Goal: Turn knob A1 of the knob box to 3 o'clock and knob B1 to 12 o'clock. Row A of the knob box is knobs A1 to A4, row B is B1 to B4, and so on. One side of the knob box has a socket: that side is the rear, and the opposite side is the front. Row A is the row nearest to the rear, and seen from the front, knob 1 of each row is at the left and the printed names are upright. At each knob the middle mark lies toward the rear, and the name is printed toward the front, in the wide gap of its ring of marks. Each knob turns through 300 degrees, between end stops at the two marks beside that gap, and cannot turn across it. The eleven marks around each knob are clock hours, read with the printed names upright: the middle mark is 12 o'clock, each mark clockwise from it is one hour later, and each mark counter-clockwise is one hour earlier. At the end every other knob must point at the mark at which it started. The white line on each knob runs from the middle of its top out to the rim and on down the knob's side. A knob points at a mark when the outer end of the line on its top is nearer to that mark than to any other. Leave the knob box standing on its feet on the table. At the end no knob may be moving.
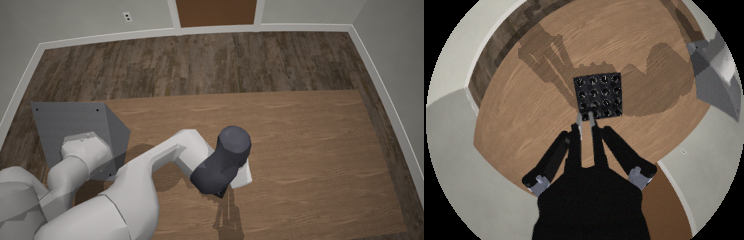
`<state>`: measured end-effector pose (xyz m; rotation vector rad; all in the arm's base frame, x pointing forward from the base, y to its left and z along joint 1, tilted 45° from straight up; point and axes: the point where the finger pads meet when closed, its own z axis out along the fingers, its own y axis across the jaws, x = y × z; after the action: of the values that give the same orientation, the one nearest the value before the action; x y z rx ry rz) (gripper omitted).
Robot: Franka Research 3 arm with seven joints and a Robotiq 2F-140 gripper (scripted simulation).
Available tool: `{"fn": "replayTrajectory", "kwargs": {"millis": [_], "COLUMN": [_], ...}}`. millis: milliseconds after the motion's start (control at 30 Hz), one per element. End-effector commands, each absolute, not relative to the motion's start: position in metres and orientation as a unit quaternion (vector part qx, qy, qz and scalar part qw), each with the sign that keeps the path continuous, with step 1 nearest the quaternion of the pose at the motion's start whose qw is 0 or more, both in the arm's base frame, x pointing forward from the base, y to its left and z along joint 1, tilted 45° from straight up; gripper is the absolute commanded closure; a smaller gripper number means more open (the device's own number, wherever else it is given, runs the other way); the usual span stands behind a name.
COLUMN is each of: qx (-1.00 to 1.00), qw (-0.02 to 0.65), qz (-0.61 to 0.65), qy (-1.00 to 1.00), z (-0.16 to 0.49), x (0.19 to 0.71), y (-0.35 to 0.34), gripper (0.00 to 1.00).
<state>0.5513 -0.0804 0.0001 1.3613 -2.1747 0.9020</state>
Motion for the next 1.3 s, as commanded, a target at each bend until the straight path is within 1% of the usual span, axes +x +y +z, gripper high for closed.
{"fn": "replayTrajectory", "kwargs": {"millis": [0,300,767,1267], "qx": [0.486,0.486,0.486,0.486], "qw": [0.209,0.209,0.209,0.209], "qz": [0.325,0.325,0.325,0.325], "qy": [-0.784,-0.784,-0.784,-0.784], "z": [-0.001,0.002,0.025,0.026], "x": [0.551,0.551,0.551,0.551], "y": [-0.082,-0.079,-0.056,-0.055], "gripper": [0.88,0.88,0.88,0.88]}}
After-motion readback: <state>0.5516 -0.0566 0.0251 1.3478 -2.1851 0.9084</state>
